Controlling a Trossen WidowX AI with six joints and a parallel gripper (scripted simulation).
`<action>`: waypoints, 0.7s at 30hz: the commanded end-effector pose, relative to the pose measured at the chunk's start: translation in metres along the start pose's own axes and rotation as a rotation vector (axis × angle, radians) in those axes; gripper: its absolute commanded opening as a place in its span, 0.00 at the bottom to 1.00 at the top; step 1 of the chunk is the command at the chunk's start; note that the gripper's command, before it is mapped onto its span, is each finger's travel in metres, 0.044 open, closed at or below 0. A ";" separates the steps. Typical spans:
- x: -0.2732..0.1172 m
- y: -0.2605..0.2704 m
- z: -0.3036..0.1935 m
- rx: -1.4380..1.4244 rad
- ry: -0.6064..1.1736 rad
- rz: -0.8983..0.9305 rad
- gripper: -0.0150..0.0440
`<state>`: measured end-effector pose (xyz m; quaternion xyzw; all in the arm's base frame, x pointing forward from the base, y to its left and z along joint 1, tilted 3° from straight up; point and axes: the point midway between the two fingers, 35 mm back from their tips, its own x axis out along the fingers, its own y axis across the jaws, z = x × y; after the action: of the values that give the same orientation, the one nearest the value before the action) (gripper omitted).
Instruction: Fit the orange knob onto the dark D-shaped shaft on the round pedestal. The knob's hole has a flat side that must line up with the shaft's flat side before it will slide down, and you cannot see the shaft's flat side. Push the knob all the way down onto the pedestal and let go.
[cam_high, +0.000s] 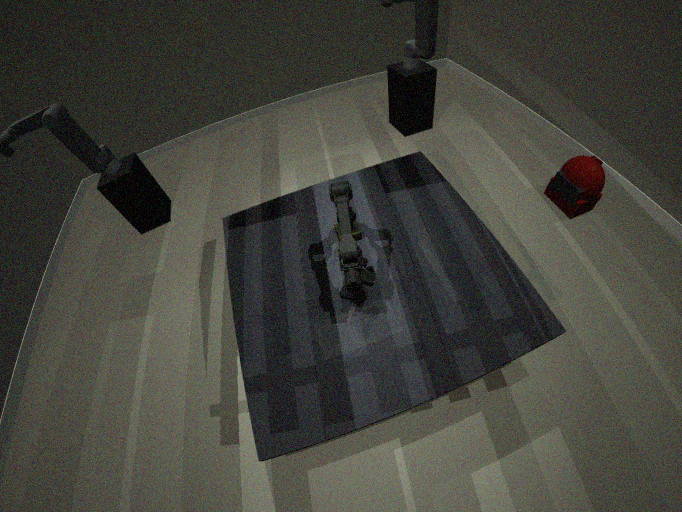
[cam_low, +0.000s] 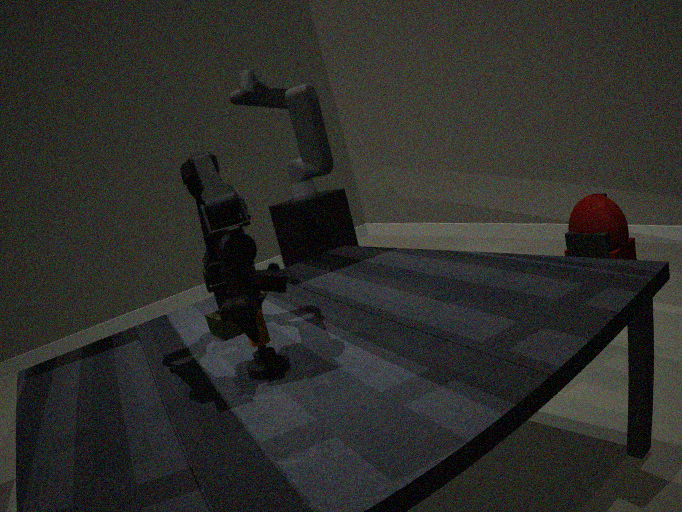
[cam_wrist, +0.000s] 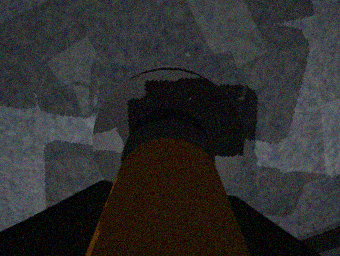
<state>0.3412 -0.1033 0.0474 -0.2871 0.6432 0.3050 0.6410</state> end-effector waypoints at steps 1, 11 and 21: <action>0.001 -0.001 0.000 -0.020 0.001 -0.004 0.25; 0.002 0.001 0.000 -0.020 0.001 -0.004 0.25; 0.003 0.001 -0.001 -0.020 0.001 -0.004 0.25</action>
<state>0.3403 -0.1028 0.0449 -0.2933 0.6396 0.3089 0.6400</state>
